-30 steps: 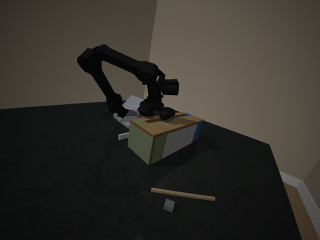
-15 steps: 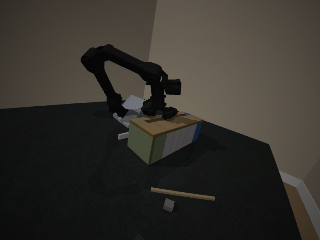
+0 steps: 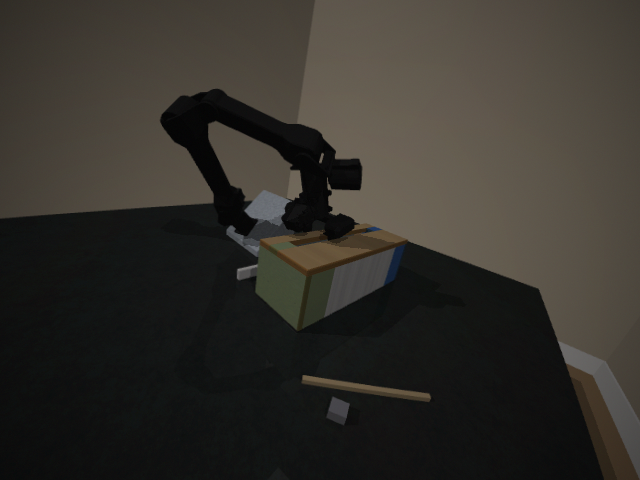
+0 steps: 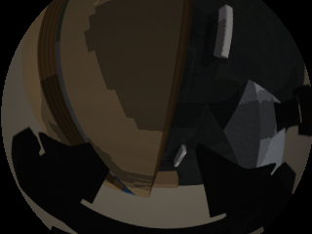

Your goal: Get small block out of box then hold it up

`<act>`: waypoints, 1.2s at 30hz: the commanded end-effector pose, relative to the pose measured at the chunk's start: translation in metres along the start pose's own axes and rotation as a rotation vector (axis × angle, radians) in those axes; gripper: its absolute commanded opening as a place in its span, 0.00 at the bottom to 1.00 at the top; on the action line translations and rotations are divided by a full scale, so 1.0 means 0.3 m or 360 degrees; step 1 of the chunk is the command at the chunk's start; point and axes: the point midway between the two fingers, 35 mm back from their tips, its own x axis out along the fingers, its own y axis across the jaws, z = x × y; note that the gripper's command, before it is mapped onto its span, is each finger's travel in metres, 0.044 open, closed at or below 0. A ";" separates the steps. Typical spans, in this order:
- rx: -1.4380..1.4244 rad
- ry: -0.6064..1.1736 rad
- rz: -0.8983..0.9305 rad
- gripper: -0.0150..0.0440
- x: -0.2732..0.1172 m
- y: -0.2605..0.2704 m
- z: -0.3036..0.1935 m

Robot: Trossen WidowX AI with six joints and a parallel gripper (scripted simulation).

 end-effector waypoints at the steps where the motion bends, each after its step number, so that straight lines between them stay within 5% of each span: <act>1: 0.0003 0.0000 -0.0001 0.93 0.007 0.000 -0.017; 36: 0.0004 0.0001 -0.0001 0.93 0.020 -0.001 -0.056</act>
